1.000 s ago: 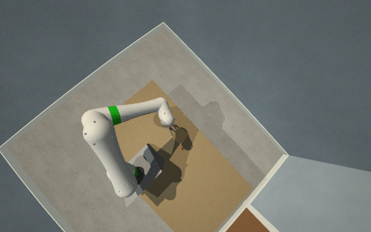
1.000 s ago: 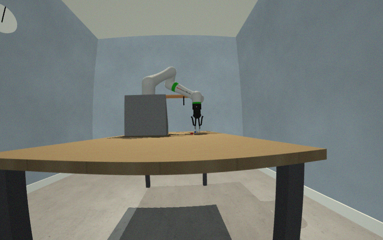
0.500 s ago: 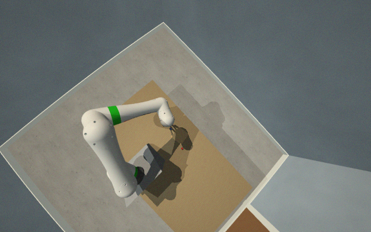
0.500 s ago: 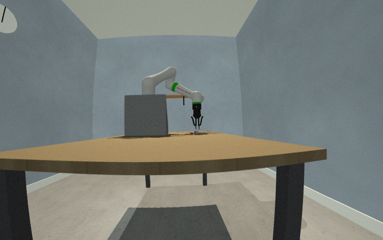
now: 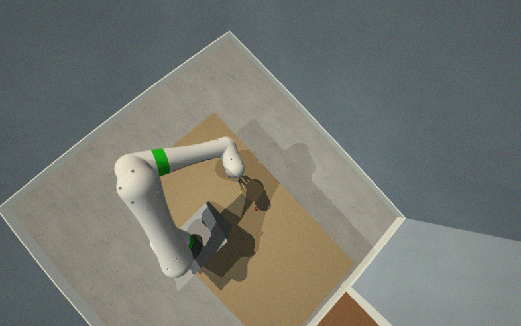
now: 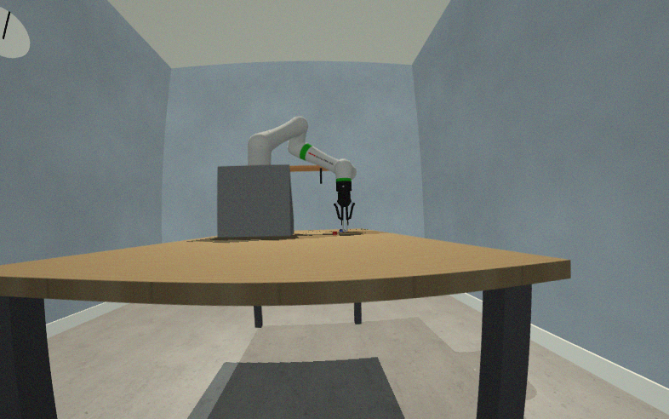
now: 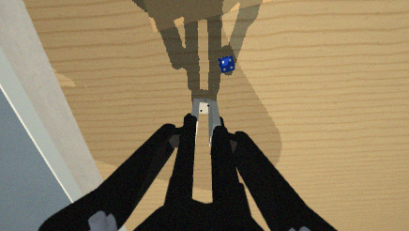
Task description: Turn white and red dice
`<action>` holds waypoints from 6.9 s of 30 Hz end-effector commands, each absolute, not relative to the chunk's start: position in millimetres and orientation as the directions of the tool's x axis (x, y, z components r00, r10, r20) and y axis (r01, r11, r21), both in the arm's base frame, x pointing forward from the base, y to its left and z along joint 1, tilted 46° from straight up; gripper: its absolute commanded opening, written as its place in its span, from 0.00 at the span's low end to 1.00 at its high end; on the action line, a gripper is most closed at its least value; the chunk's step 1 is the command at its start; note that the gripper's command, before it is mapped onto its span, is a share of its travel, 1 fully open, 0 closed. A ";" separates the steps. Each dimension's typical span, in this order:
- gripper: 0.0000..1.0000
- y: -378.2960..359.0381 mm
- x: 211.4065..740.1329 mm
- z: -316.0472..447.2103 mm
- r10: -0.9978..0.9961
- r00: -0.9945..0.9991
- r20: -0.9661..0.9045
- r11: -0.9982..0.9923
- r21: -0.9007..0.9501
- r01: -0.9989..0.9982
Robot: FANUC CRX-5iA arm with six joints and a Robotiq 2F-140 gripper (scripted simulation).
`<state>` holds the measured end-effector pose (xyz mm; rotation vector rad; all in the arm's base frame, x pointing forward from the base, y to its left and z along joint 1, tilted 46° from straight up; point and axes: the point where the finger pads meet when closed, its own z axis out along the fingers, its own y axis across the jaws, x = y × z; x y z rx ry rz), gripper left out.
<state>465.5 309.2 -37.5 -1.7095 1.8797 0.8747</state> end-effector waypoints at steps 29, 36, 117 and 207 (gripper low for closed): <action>0.07 279.2 469.3 -8.2 -0.702 -0.130 -0.700 0.031 0.153 -0.988; 0.07 245.2 473.4 25.1 -0.702 -0.130 -0.700 0.031 0.153 -0.988; 0.07 241.9 467.7 -5.4 0.299 -0.151 -0.942 0.052 0.174 -0.983; 0.07 297.0 461.4 -59.0 0.299 -0.151 -0.942 0.052 0.174 -0.983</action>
